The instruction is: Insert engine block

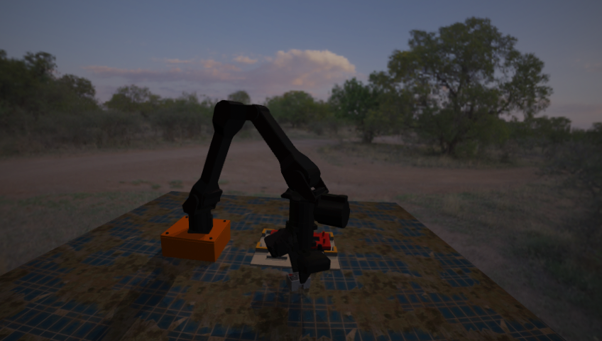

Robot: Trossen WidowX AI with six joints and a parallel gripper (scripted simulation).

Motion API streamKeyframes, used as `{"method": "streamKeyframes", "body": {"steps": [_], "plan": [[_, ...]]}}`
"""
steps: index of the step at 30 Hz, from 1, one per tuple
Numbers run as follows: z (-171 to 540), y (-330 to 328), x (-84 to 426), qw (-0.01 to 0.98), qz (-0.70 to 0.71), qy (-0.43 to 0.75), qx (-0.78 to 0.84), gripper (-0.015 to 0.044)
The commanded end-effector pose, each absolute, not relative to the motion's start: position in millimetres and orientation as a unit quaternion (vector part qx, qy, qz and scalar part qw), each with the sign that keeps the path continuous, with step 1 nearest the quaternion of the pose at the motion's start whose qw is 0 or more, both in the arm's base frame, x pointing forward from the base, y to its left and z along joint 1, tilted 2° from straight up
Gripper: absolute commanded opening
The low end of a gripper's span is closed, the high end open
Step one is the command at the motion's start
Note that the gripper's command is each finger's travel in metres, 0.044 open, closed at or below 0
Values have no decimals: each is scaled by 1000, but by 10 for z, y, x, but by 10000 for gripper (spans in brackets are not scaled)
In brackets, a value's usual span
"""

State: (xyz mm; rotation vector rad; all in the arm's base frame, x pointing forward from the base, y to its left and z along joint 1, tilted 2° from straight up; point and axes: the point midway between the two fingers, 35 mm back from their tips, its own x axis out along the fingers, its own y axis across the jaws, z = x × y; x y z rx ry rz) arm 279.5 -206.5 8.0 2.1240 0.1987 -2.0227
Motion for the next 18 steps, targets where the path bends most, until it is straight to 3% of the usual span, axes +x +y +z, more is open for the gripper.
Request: {"method": "streamKeyframes", "body": {"steps": [1,6,10,18], "plan": [[56,-2068,2783,98,-688,66,716,131],[56,-2068,2783,98,-688,66,716,98],[100,-2072,2789,98,-688,66,716,0],[344,-2087,2811,99,-688,65,716,0]]}}
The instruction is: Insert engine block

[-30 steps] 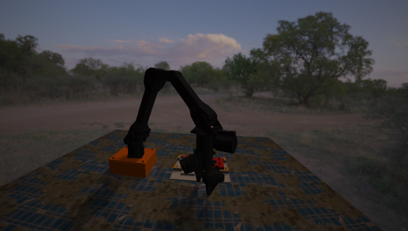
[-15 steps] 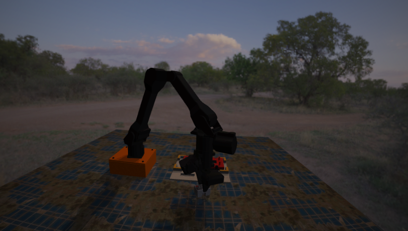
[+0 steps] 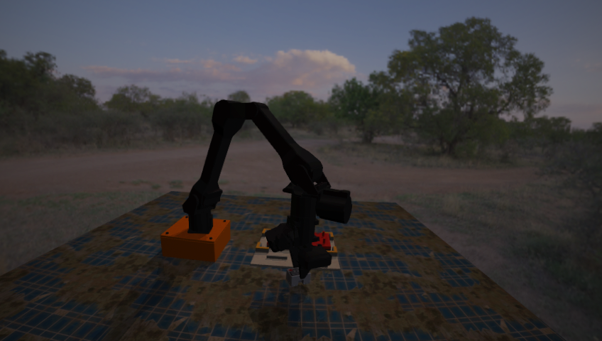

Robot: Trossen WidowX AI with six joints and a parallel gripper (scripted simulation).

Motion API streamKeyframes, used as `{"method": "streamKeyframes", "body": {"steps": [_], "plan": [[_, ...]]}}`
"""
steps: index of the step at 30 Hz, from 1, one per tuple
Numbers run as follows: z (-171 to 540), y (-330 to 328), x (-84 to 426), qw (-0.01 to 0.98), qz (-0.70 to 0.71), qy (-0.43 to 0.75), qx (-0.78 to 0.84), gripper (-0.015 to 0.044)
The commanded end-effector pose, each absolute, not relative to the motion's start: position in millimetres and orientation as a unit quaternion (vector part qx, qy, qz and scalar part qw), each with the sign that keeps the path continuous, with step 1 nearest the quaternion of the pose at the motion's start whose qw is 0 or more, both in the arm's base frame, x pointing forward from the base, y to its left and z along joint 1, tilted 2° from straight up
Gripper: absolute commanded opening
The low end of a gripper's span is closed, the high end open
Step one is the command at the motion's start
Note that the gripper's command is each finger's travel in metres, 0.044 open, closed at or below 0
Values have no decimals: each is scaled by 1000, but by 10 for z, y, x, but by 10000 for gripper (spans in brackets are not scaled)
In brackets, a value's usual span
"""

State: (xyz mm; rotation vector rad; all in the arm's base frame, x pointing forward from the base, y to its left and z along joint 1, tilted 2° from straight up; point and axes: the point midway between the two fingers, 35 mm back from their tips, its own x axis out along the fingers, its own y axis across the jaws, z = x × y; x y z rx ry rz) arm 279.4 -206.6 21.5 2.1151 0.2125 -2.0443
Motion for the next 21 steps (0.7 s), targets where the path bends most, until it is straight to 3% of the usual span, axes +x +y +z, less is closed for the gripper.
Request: {"method": "streamKeyframes", "body": {"steps": [1,21], "plan": [[375,-2088,2813,99,-688,65,716,0],[1006,-2064,2783,99,-687,65,717,0]]}}
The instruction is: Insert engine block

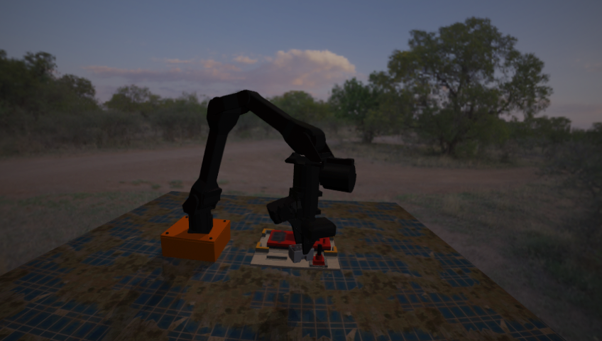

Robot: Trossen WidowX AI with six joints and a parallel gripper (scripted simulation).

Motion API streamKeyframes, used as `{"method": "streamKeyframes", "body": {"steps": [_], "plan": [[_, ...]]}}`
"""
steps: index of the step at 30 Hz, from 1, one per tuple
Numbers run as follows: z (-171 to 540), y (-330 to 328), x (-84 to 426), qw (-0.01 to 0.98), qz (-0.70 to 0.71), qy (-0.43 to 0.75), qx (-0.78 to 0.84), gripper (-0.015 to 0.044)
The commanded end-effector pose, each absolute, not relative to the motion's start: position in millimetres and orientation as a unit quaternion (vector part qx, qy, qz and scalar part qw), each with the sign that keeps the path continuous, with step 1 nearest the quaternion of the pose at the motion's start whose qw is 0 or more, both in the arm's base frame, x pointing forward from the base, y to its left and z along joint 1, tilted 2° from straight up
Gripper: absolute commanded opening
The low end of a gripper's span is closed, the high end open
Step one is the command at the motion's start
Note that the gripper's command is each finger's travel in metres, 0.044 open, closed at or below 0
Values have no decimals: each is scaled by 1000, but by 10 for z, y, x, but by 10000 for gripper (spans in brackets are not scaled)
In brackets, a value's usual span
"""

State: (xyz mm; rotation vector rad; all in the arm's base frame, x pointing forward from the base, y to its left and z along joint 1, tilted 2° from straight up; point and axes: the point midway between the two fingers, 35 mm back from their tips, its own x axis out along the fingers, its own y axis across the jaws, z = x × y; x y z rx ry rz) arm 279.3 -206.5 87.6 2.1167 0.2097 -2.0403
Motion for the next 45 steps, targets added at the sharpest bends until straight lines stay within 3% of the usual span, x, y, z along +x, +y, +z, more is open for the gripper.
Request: {"method": "streamKeyframes", "body": {"steps": [1,14,45], "plan": [[1038,-2060,2778,99,-687,65,716,0],[1301,-2008,2742,107,-687,73,715,0],[982,-1226,3241,439,-561,404,574,0]]}}
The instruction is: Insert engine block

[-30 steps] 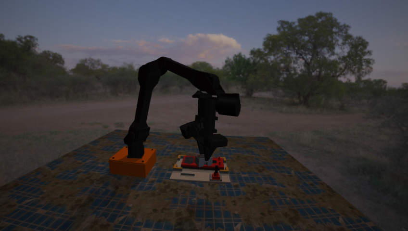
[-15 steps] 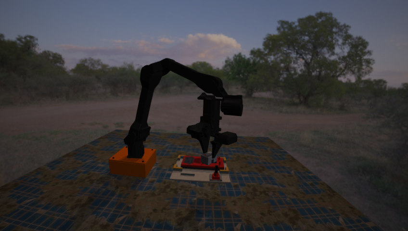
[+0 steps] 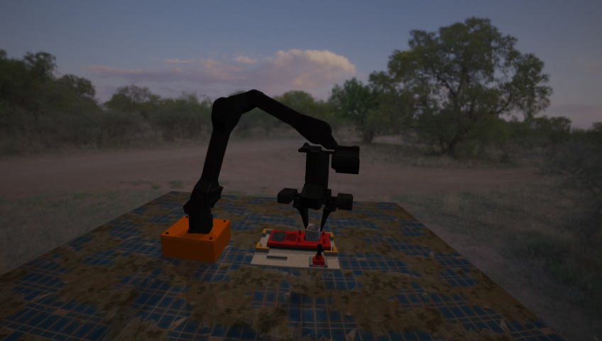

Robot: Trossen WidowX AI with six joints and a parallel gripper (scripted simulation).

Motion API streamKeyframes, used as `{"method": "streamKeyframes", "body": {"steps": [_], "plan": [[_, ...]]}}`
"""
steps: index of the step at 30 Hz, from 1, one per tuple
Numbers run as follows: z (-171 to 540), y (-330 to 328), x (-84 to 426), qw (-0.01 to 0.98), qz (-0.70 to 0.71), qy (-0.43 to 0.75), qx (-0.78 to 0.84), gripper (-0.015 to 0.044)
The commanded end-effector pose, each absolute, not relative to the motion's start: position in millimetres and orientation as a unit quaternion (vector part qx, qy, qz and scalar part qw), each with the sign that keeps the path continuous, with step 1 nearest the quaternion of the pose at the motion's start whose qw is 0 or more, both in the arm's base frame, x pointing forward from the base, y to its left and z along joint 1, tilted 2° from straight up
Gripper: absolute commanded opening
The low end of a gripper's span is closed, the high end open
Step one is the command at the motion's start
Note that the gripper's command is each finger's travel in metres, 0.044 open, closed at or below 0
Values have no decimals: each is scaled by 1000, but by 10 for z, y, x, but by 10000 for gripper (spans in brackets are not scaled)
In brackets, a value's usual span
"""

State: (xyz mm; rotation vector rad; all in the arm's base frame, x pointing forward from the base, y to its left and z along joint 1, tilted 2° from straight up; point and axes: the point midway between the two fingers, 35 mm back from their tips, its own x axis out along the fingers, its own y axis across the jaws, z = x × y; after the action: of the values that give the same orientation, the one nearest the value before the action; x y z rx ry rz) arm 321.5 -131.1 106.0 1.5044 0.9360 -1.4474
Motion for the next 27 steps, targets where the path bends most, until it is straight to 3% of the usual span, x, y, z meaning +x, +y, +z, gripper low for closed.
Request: {"method": "streamKeyframes", "body": {"steps": [1,27], "plan": [[974,-1198,3253,447,-555,412,567,0],[726,-432,3498,643,-333,604,334,0]]}}
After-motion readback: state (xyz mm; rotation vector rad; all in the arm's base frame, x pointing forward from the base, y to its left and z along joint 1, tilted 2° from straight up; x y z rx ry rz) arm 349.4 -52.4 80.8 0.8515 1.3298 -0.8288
